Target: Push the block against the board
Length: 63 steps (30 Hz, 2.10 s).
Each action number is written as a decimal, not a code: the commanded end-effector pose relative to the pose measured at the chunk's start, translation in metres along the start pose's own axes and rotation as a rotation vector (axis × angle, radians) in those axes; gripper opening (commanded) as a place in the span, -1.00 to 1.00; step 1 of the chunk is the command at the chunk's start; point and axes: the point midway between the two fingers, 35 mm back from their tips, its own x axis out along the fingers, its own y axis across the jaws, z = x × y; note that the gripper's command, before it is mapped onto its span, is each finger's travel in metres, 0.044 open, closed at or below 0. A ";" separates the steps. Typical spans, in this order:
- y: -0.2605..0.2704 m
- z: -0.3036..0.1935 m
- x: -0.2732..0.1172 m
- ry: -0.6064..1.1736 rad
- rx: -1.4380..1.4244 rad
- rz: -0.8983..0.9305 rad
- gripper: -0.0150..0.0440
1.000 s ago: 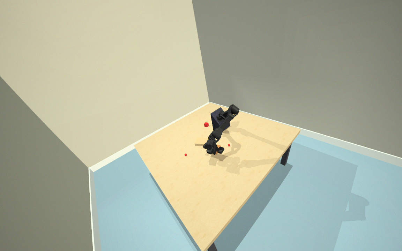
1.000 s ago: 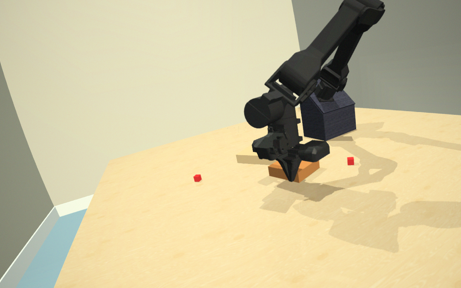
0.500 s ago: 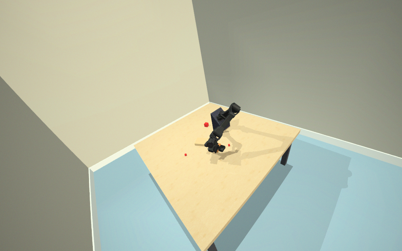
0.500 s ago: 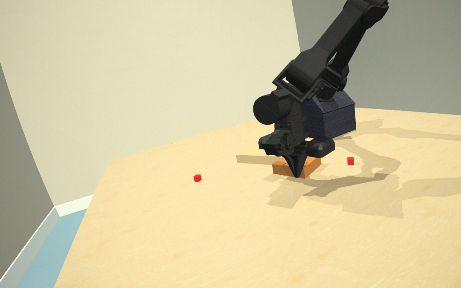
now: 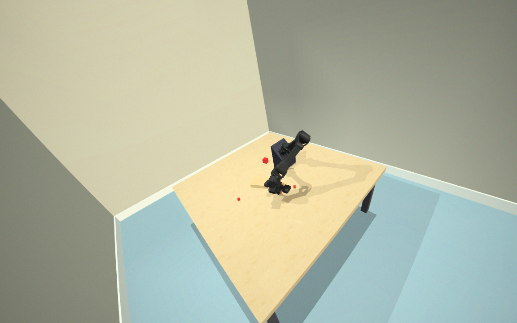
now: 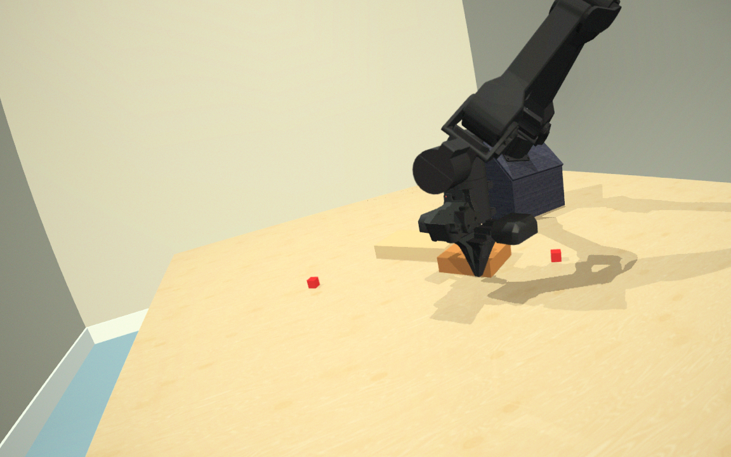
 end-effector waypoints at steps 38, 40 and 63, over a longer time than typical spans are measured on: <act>-0.001 0.045 -0.024 0.012 0.015 -0.010 -0.49; -0.001 0.045 -0.049 0.010 0.012 -0.008 -0.49; 0.004 0.013 0.003 0.011 -0.228 -0.004 -0.49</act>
